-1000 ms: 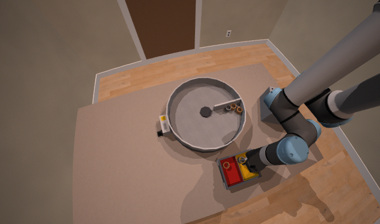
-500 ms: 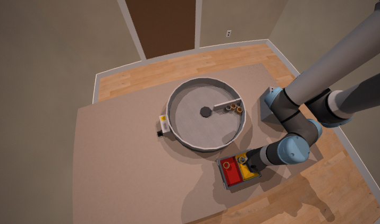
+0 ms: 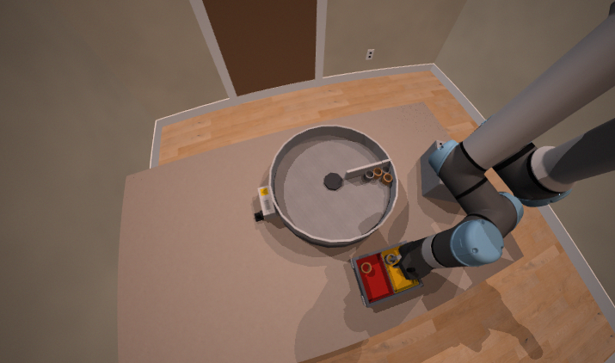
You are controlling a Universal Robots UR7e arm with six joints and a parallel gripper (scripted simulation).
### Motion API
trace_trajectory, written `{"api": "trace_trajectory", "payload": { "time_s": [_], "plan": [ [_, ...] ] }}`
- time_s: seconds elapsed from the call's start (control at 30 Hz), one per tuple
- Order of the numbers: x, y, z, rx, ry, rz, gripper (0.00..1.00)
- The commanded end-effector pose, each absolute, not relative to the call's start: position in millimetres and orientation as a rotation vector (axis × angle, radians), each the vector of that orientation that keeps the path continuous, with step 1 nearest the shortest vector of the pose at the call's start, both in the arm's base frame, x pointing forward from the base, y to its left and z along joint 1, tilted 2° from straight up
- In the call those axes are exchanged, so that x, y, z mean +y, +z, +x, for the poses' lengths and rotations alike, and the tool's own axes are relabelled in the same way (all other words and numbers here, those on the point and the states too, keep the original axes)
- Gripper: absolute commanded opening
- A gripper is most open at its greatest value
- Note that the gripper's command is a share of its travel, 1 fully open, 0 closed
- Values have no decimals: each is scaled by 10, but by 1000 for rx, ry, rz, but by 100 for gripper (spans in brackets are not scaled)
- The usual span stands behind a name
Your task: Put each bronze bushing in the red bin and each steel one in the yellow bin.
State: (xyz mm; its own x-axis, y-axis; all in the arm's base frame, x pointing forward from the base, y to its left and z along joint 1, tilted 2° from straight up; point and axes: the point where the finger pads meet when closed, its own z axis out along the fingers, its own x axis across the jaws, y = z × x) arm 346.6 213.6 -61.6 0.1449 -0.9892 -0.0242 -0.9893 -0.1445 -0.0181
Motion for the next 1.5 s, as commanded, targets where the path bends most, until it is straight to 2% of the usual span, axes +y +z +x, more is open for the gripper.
{"api": "trace_trajectory", "payload": {
  "time_s": [0.0, 0.47, 0.6, 0.83, 1.03, 1.47],
  "plan": [
    [2136, -601, 3470, 2034, 9, -2354, 42],
    [2135, -569, 3469, 2034, 9, -2354, 42],
    [2123, -94, 3462, 2034, 9, -2354, 42],
    [2119, 25, 3460, 2034, 9, -2354, 42],
    [2105, 591, 3452, 2034, 9, -2353, 42],
    [2103, 622, 3451, 2034, 9, -2354, 42]
  ]
}}
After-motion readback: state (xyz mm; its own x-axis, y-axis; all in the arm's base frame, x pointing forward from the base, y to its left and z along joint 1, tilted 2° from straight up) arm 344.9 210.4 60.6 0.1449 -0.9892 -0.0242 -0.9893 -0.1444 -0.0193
